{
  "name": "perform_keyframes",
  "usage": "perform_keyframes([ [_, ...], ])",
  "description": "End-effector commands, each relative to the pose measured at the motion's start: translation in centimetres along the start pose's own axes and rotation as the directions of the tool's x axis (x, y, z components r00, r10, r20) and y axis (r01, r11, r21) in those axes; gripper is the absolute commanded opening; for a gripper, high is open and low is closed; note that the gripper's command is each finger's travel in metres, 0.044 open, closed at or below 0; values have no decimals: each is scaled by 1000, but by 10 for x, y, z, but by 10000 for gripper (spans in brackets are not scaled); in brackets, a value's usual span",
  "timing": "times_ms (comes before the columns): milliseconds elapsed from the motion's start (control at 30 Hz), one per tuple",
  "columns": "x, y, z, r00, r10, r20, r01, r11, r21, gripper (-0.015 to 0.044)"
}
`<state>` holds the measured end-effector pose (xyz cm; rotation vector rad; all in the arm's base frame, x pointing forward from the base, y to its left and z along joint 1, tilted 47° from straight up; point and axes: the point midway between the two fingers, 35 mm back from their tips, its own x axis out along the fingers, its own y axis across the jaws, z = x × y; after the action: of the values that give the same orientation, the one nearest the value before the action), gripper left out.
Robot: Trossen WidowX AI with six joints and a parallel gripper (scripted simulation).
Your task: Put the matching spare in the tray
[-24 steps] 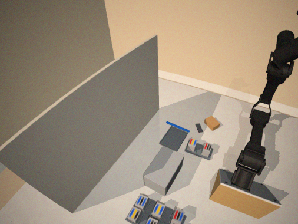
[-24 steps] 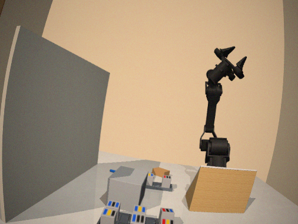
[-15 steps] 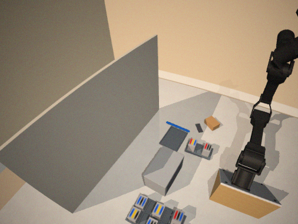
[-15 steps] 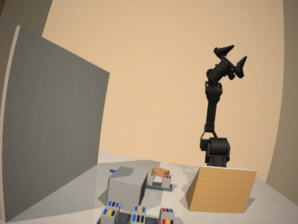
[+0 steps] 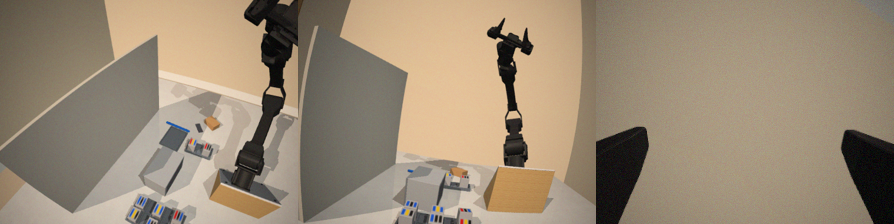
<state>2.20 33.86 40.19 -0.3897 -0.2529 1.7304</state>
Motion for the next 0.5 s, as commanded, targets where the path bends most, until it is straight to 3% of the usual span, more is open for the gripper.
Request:
perform_keyframes([
  [0, 11, -24, -31, 988, -66, -140, 81, 991, 106, 440],
  [233, 19, -82, -128, 845, -176, -505, 355, 891, 284, 440],
  [467, -6, -124, -233, 542, -170, -823, 675, 671, 306, 440],
])
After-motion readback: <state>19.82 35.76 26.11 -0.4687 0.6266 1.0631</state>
